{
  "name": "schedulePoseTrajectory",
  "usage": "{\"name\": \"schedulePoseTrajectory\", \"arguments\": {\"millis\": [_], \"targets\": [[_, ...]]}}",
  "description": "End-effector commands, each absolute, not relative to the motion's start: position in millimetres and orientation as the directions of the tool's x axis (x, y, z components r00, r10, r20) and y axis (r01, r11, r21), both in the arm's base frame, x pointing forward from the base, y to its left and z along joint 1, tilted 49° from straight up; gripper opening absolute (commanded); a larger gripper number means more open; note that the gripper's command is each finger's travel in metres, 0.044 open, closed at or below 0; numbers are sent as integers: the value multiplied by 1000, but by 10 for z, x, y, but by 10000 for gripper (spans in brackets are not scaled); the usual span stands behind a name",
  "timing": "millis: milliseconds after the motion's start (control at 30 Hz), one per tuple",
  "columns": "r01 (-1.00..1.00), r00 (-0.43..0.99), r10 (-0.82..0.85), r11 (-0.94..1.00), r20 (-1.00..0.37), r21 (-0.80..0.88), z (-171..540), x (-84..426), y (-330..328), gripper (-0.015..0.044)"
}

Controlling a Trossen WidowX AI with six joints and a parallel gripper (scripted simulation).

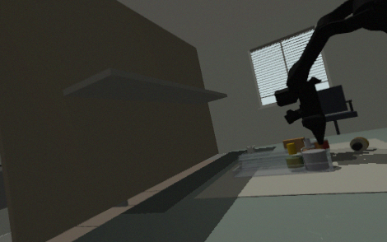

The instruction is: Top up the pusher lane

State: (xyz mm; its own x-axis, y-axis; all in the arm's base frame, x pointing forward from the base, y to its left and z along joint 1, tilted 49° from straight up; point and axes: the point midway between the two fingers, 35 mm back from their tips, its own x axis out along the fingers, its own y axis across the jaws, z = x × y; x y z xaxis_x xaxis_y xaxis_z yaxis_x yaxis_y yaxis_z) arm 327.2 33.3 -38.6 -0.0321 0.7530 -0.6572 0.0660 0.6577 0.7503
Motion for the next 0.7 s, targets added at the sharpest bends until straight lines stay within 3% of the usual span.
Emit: {"name": "schedulePoseTrajectory", "arguments": {"millis": [0, 667], "targets": [[52, -11, 755, 655, -655, 754, -350, 3364, 320, 0], [52, -11, 755, 655, -655, 754, -341, 3424, 317, 0]]}}
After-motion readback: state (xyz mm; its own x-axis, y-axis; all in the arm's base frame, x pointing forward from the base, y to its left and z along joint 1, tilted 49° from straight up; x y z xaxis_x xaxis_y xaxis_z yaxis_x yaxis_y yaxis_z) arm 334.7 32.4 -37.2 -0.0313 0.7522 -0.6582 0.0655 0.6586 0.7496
